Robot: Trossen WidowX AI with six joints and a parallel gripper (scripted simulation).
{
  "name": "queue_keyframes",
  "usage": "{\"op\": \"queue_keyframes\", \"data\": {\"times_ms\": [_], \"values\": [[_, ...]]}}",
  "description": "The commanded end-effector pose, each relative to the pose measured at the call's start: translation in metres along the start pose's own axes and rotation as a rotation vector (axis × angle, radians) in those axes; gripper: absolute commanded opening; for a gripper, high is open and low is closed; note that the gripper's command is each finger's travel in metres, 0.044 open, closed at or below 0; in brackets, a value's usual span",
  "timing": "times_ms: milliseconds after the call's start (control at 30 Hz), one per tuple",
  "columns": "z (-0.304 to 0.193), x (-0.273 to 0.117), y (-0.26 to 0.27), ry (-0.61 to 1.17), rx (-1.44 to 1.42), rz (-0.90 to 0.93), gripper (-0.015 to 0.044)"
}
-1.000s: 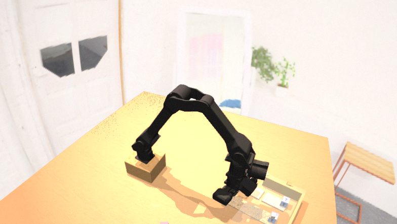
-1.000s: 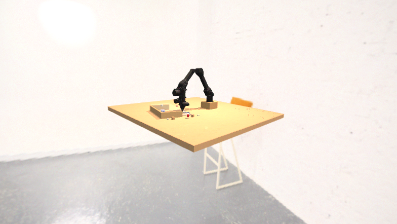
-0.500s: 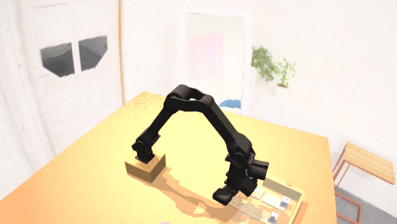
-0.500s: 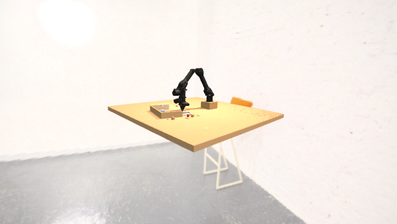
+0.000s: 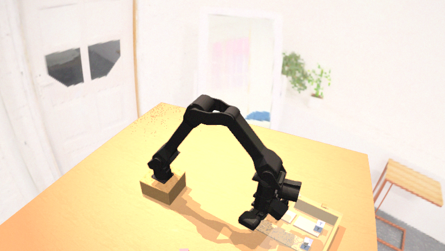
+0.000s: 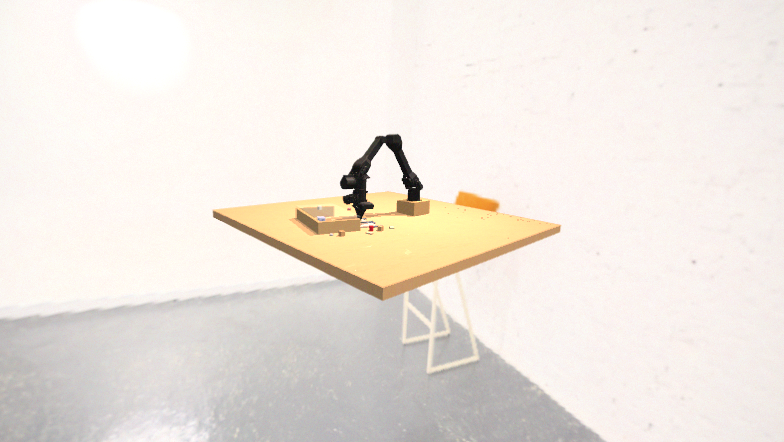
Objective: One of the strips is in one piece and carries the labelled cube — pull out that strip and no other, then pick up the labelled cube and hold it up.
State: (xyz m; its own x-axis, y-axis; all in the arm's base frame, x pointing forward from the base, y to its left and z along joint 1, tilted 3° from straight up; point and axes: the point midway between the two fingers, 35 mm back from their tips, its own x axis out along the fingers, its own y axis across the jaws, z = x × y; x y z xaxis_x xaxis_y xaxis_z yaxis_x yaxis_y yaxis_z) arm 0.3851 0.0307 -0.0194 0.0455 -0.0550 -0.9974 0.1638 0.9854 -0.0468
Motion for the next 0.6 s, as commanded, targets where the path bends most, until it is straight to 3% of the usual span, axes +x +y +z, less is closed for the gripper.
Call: {"op": "queue_keyframes", "data": {"times_ms": [0,567], "values": [[-0.001,0.004,0.001,0.004,0.003,0.003,0.0000],[-0.015,0.005,0.000,0.006,0.003,0.003,0.0000]]}}
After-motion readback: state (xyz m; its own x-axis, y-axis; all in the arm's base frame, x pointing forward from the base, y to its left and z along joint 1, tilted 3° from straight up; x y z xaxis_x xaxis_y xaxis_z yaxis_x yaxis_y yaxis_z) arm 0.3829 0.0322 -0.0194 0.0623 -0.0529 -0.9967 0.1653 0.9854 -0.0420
